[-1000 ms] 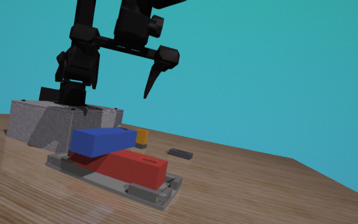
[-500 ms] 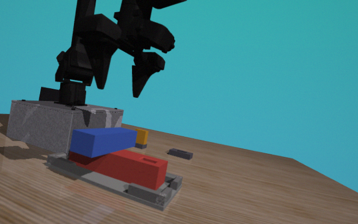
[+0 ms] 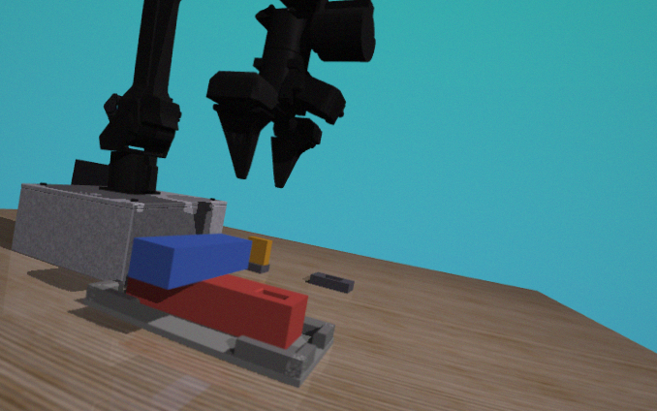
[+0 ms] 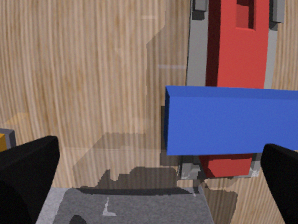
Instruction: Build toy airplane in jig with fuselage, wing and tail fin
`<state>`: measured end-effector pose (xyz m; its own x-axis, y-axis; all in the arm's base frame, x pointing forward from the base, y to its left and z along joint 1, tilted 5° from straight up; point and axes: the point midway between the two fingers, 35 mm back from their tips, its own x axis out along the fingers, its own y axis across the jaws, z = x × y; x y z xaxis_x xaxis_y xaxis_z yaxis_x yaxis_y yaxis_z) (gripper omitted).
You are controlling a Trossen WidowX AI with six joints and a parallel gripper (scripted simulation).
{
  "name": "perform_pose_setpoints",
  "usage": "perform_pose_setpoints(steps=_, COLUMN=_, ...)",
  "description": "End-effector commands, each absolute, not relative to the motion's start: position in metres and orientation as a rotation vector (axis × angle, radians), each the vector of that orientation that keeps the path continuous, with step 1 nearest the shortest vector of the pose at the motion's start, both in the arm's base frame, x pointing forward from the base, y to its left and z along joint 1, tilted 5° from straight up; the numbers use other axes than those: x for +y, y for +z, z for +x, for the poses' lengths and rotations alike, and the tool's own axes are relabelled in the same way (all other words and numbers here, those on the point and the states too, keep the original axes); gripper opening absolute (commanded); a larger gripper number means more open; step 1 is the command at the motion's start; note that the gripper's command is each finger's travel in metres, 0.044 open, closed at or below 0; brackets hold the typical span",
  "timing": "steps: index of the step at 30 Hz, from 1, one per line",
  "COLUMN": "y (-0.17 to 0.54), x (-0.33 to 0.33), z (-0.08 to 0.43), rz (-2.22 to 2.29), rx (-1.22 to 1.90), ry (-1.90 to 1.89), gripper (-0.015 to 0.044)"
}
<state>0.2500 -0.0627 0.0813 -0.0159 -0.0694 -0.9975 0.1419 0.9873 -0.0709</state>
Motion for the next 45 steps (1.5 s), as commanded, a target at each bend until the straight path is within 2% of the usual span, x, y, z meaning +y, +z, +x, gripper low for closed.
perform_pose_setpoints(steps=1, y=0.076, x=-0.016, z=0.247, rz=0.063, rx=1.588, ry=-0.156, gripper=0.0440)
perform_pose_setpoints(steps=14, y=0.066, x=0.120, z=0.193, rz=0.076, rx=1.579, ry=-0.176, gripper=0.0440)
perform_pose_setpoints(steps=18, y=0.063, x=0.122, z=0.192, rz=0.076, rx=1.579, ry=-0.176, gripper=0.0440)
perform_pose_setpoints(steps=23, y=0.011, x=0.118, z=0.191, rz=0.076, rx=1.579, ry=-0.177, gripper=0.0440)
perform_pose_setpoints(steps=45, y=-0.022, x=0.117, z=0.191, rz=0.076, rx=1.579, ry=-0.176, gripper=0.0440)
